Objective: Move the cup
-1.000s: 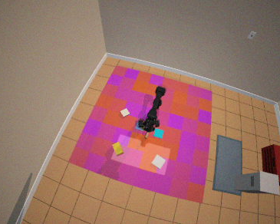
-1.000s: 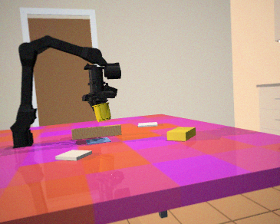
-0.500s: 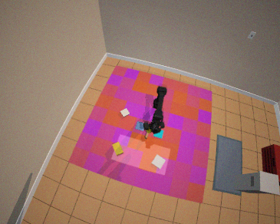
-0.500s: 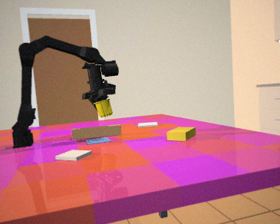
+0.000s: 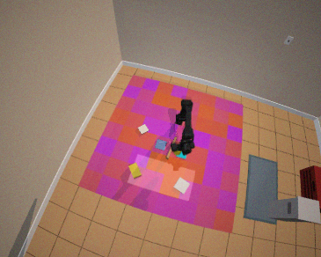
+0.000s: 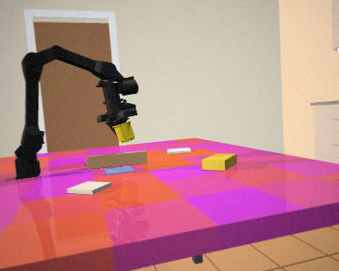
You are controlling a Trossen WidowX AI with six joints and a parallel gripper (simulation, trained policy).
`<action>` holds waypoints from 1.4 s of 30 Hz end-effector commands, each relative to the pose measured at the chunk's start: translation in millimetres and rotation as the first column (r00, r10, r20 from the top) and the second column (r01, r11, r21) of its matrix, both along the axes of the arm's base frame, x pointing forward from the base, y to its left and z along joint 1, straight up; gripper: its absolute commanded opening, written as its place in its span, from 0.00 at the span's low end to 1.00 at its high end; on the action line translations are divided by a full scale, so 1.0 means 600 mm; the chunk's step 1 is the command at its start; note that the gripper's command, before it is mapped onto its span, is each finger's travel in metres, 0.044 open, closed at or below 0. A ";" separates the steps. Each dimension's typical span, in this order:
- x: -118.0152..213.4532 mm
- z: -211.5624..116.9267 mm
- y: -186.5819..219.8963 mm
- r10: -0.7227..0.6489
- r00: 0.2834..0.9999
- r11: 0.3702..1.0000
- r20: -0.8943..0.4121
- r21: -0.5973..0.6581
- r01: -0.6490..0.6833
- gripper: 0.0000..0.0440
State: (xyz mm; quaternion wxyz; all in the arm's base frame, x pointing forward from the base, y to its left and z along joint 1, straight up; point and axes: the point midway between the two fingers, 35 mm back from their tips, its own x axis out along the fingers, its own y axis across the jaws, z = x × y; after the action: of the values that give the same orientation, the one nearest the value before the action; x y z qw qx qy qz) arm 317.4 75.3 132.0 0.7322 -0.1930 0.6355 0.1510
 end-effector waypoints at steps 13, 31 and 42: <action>-0.021 -0.050 0.066 0.031 0.999 0.999 0.012 0.005 -0.032 0.00; -0.047 -0.110 0.071 0.007 1.000 1.000 0.015 0.000 -0.007 0.12; -0.035 -0.084 0.078 -0.011 0.996 0.997 0.085 0.071 0.005 0.34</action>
State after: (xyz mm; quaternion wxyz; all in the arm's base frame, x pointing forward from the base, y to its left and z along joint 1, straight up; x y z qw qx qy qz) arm 295.5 120.7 75.5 0.7573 -0.1785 0.6080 0.1578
